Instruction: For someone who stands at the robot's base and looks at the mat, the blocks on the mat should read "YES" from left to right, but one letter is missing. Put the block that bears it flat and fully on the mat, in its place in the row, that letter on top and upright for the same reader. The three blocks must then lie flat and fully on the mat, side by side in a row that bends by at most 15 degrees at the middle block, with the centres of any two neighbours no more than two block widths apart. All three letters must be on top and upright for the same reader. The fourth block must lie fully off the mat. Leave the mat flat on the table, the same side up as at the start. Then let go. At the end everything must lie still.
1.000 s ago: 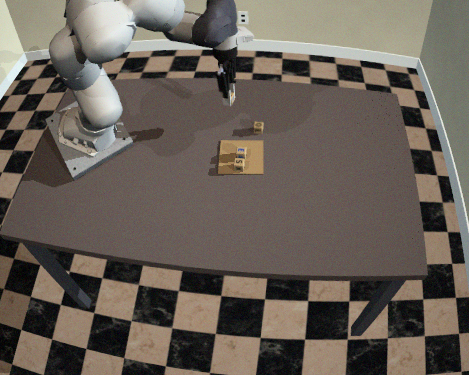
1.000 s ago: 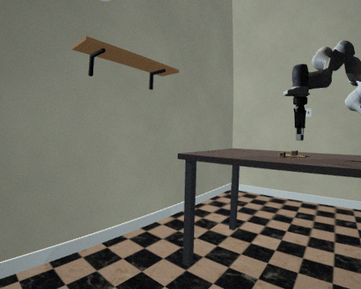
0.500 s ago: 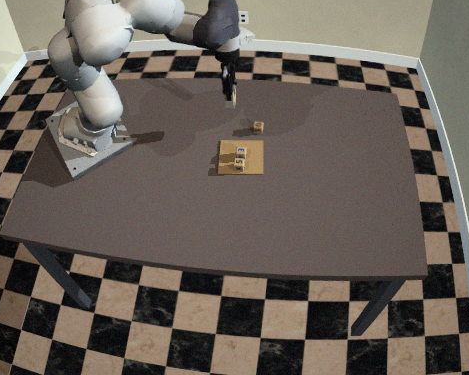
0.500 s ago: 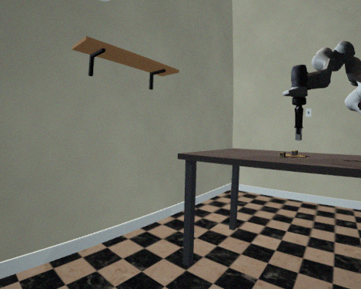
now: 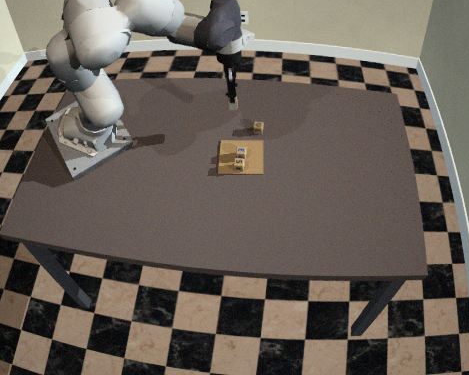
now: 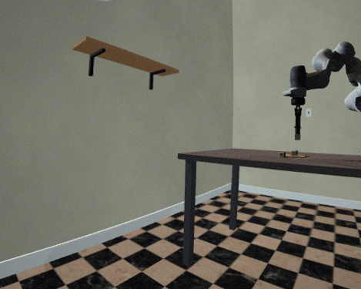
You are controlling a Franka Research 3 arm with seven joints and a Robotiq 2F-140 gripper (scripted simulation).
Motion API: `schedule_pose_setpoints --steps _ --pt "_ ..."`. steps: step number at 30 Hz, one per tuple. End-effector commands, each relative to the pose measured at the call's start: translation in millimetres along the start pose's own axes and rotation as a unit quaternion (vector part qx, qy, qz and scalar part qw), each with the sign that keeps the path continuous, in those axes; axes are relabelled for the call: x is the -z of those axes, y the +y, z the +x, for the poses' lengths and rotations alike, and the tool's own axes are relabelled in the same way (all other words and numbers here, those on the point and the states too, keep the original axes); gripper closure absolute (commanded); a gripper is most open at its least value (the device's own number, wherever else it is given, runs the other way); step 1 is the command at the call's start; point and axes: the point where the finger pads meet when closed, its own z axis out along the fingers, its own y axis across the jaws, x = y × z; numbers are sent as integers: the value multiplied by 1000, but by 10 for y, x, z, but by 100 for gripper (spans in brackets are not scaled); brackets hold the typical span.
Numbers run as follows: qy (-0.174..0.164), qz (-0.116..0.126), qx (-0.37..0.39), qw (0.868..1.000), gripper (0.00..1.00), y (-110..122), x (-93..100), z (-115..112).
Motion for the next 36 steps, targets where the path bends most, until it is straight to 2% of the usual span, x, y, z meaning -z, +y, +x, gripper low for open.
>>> schedule_pose_setpoints --steps 1,18,33,35,36 --pt "1 -2 58 998 84 25 6 14" --pt "0 -2 163 987 84 168 9 69" --pt "0 -1 268 964 84 311 10 117" --pt "0 -1 268 964 84 311 10 117" --pt "0 -1 284 959 84 334 11 124"
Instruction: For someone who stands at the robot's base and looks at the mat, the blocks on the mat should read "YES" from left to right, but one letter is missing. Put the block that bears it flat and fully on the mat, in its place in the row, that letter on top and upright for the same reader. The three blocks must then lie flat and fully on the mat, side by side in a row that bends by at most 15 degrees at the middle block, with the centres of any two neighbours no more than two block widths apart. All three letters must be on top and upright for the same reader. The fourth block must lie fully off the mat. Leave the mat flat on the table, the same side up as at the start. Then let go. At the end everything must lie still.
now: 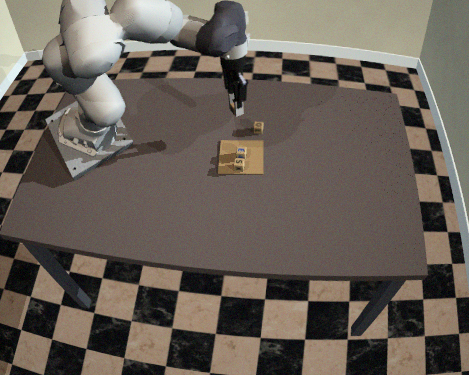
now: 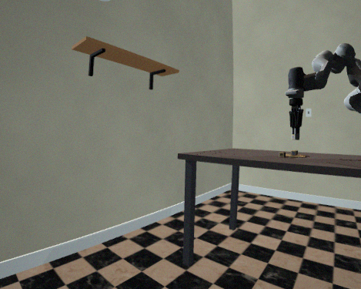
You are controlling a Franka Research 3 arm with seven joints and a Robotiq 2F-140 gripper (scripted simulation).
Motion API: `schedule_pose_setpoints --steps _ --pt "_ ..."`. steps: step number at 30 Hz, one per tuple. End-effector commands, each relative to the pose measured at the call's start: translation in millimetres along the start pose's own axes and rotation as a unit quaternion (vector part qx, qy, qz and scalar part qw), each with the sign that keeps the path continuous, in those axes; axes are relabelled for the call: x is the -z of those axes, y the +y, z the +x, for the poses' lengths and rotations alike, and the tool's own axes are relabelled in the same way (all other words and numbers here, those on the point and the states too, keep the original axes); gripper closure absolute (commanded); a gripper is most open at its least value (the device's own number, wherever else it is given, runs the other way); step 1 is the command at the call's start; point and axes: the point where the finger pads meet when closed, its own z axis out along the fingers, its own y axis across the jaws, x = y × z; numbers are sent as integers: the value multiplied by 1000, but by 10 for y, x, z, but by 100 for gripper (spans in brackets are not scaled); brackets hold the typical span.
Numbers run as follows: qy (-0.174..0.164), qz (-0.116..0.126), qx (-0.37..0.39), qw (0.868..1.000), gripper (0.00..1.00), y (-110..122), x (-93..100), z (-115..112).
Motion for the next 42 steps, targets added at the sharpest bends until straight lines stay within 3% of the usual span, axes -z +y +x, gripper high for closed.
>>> schedule_pose_setpoints --steps 1,16,33,42 --pt "0 -2 70 998 84 52 6 -2" --pt "0 -1 152 988 84 165 6 -22" --pt "0 1 258 966 84 308 4 -52" --pt "0 2 324 946 84 398 2 -75"
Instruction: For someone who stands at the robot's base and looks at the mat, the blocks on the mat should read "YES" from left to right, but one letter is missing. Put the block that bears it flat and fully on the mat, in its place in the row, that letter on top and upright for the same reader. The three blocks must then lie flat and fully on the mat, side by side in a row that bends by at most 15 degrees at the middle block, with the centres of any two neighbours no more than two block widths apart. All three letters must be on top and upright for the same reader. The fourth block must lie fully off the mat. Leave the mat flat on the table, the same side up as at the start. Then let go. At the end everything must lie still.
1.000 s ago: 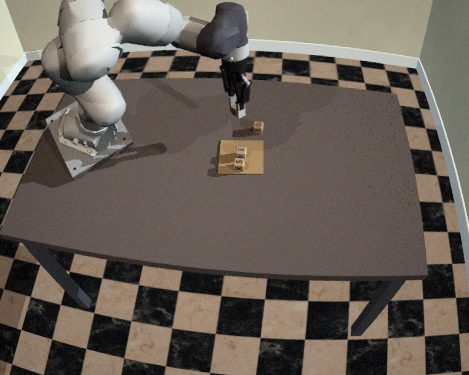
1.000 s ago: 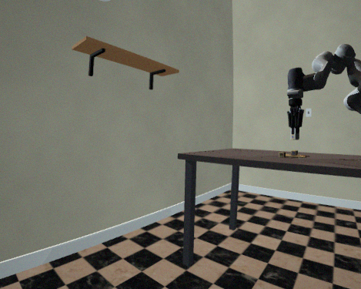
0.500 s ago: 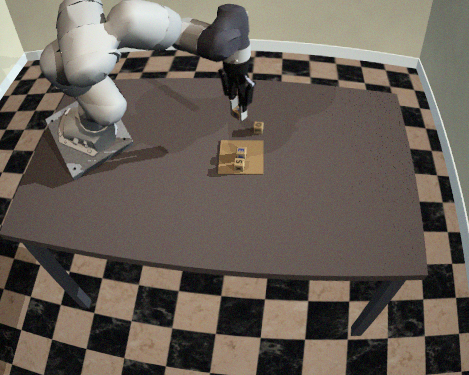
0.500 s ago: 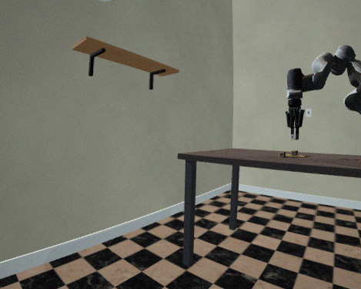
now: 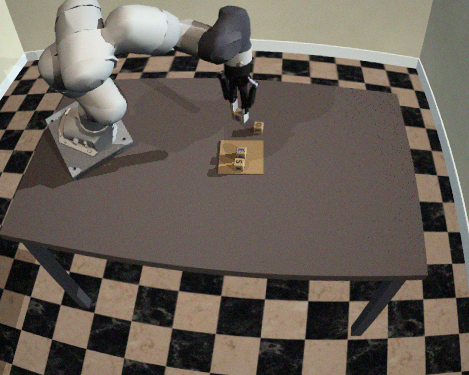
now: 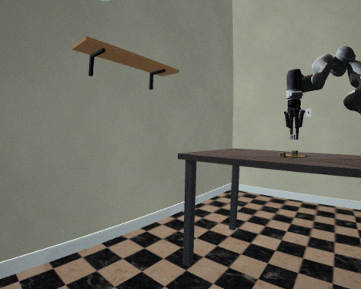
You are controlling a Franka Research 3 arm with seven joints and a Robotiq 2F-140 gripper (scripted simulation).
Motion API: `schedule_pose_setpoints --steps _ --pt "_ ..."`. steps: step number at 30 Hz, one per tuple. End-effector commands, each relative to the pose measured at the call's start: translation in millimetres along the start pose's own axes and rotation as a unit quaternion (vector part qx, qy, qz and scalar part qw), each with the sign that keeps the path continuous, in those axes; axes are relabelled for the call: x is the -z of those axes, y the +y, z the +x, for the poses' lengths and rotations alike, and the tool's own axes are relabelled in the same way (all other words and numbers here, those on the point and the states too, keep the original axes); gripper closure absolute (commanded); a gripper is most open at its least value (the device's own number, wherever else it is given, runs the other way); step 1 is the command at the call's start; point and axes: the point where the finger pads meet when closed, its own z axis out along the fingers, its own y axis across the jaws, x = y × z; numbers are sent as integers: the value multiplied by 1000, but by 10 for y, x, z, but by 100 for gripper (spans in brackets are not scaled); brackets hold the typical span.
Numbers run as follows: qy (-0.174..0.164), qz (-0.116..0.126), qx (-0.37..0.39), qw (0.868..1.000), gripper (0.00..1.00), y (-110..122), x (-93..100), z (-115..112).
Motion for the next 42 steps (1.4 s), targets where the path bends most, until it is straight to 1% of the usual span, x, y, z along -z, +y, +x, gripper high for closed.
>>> schedule_pose_setpoints --steps 1,6,8,9,21,42 --pt "-2 -1 70 998 84 37 3 -32" --pt "-1 -1 102 995 84 67 2 -63" --pt "-1 -1 102 995 84 67 2 -63" --pt "-1 0 120 993 84 83 1 -80" --pt "0 1 195 981 84 149 -2 -153" --pt "0 1 197 980 84 152 -28 -156"
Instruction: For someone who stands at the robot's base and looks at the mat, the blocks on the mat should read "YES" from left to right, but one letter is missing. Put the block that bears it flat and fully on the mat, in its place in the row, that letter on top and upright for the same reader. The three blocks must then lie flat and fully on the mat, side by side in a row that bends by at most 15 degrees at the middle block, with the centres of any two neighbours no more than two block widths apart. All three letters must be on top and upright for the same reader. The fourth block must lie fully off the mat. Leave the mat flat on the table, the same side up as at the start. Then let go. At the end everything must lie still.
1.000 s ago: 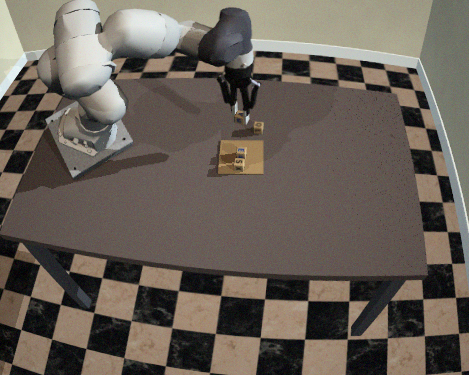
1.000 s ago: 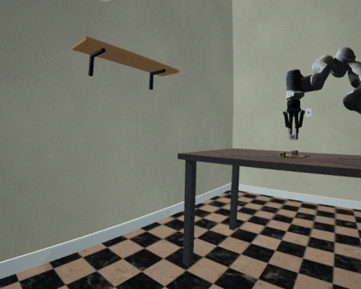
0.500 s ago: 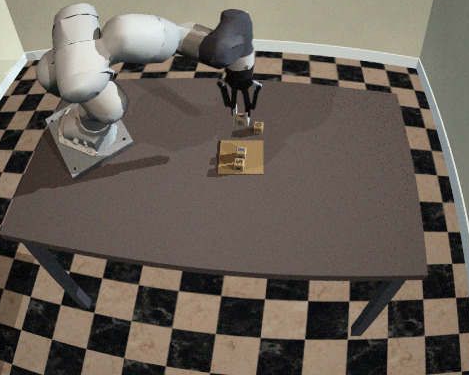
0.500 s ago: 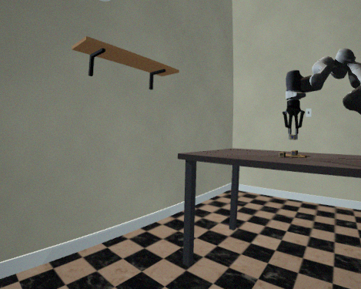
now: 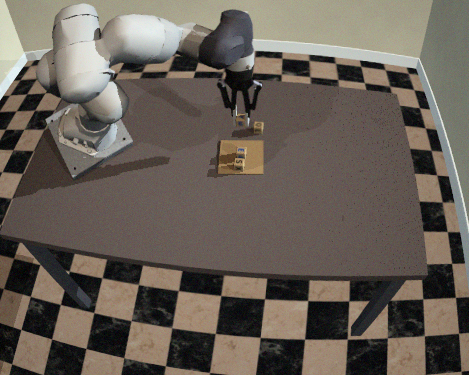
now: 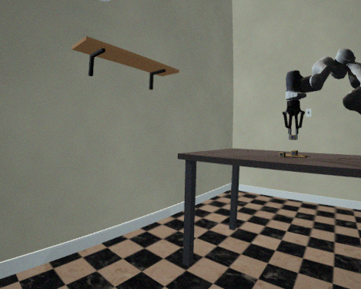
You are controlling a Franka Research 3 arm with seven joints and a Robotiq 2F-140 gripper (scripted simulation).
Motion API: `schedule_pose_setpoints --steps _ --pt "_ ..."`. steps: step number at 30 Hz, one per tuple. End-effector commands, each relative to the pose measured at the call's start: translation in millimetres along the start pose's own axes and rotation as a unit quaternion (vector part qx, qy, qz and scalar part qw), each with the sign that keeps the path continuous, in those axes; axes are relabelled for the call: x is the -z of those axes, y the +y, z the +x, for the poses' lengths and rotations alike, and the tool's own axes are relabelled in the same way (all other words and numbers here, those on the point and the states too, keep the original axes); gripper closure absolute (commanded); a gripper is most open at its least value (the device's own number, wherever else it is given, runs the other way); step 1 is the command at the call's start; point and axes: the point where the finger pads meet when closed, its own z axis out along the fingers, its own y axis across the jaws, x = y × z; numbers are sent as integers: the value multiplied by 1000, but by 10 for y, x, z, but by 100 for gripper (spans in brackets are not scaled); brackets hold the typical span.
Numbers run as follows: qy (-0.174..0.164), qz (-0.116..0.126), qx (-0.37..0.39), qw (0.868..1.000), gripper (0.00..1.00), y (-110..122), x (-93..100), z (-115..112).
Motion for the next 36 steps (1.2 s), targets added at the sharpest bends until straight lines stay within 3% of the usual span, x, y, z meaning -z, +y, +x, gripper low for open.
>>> schedule_pose_setpoints --steps 1,15,24,36 --pt "0 -1 8 1000 84 12 -23 -1" --pt "0 -1 8 1000 84 17 -596 -5" --pt "0 -1 8 1000 84 20 -852 -6" --pt "0 -1 8 1000 84 21 -938 -7"
